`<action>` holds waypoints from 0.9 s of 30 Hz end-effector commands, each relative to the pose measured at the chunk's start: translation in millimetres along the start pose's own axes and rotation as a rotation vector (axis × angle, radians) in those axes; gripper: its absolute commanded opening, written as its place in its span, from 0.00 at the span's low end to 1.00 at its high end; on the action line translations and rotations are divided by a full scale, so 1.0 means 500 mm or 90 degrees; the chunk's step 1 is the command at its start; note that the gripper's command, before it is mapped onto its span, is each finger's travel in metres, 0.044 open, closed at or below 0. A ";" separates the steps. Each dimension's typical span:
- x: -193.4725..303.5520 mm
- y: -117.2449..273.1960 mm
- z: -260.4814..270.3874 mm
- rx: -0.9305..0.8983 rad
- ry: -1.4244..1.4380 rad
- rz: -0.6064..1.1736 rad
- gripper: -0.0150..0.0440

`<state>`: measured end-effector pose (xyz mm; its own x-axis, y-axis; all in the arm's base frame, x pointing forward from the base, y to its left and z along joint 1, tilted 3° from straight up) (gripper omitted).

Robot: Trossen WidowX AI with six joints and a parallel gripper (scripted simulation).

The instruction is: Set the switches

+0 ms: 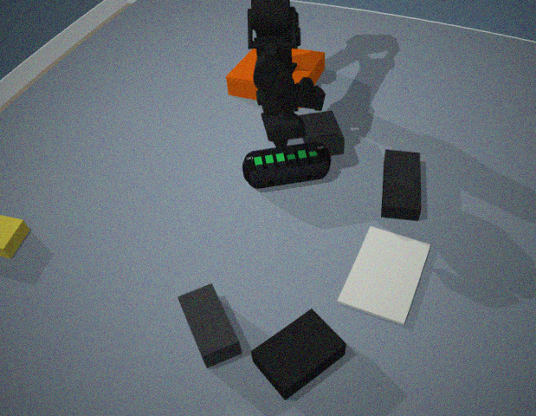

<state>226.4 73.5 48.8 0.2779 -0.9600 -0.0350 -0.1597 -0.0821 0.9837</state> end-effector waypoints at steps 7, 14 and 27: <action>-0.003 0.063 -0.007 -0.006 0.002 -0.003 0.25; -0.003 0.068 -0.008 -0.007 0.003 -0.004 0.25; -0.010 0.066 -0.038 -0.124 0.005 0.022 0.25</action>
<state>233.9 79.0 82.8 0.2839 -0.9587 -0.0149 -0.0165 -0.0204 0.9997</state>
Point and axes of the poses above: the point midway between the two fingers, 35 mm back from their tips, its own y axis back along the fingers, its own z axis across the jaws, x = y × z, the point moved 5 cm from there along y, back along the fingers, and after that the axes turned 11 degrees about -y, right-handed, at the moved point
